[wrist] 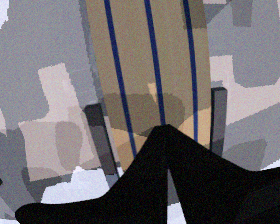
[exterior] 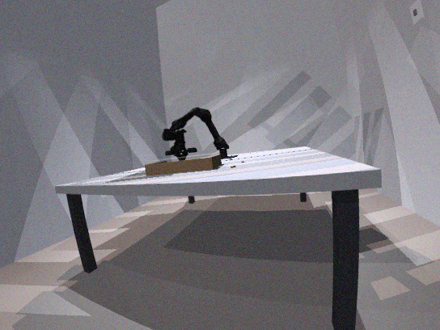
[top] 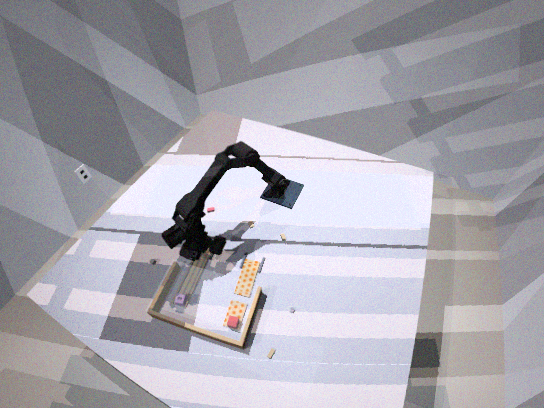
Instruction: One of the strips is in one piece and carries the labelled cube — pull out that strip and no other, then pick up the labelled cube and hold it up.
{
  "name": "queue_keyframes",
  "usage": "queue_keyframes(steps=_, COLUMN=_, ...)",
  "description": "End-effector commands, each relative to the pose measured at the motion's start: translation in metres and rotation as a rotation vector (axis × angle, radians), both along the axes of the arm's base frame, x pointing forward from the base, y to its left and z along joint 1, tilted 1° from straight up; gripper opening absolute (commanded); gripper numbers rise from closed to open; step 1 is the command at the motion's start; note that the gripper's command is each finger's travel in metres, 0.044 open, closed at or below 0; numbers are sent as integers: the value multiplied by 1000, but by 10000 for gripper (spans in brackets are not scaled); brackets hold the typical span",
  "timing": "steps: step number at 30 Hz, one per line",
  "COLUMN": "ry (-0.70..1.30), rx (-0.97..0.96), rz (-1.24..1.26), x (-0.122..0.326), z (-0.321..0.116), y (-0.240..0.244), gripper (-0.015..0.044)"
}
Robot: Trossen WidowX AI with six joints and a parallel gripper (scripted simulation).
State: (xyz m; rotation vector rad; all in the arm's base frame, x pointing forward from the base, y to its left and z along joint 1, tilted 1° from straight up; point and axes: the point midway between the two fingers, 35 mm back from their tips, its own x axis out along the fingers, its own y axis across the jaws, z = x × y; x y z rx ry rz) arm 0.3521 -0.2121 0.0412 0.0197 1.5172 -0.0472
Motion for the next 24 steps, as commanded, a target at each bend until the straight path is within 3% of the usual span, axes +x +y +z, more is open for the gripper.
queue_keyframes(steps=1, ry=20, rx=8, rz=4, x=-12, z=-7, y=2, gripper=0)
queue_keyframes(steps=24, ry=23, rx=8, rz=4, x=-47, z=-10, y=3, gripper=0)
